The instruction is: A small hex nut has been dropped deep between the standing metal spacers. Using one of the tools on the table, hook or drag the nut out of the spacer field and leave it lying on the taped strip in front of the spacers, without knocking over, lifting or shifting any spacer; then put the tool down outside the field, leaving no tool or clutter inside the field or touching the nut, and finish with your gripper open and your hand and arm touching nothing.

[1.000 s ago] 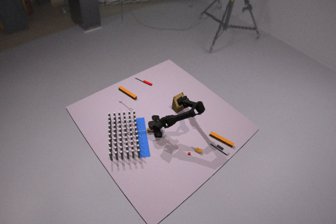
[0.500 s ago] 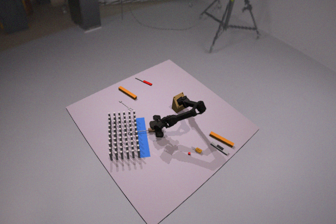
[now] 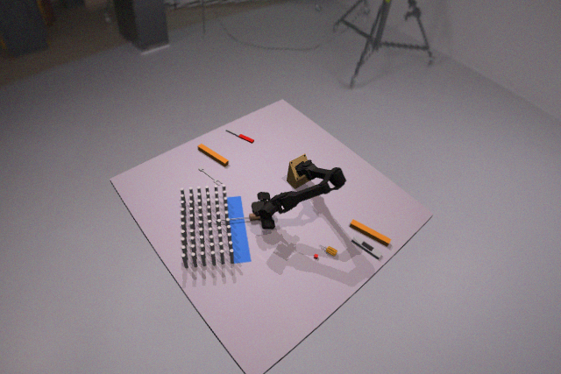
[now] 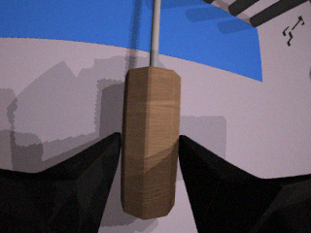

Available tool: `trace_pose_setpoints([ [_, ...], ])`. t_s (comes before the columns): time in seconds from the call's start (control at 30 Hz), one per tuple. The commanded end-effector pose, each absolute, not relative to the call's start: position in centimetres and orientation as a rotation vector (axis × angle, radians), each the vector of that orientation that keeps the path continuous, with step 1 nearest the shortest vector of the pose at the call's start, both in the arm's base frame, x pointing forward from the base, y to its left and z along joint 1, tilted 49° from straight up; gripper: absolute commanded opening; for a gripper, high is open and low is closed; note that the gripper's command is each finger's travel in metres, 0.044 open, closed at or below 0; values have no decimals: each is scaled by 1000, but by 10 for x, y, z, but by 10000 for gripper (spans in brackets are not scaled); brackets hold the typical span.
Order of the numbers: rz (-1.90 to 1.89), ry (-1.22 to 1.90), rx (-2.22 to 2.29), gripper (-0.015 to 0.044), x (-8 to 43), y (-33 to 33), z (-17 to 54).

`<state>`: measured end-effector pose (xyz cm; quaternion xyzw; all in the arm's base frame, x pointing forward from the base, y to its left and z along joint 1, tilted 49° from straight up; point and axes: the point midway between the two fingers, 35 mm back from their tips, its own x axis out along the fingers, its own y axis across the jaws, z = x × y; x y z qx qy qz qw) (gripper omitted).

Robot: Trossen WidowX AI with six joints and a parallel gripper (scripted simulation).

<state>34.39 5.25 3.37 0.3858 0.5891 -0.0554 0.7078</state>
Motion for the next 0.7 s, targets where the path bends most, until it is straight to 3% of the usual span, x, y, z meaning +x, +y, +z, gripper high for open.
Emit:
trace_pose_setpoints([
  [0.0, -134, 1312, 860, 0, 339, 52, 33],
  [0.67, -134, 1312, 860, 0, 329, 58, 38],
])
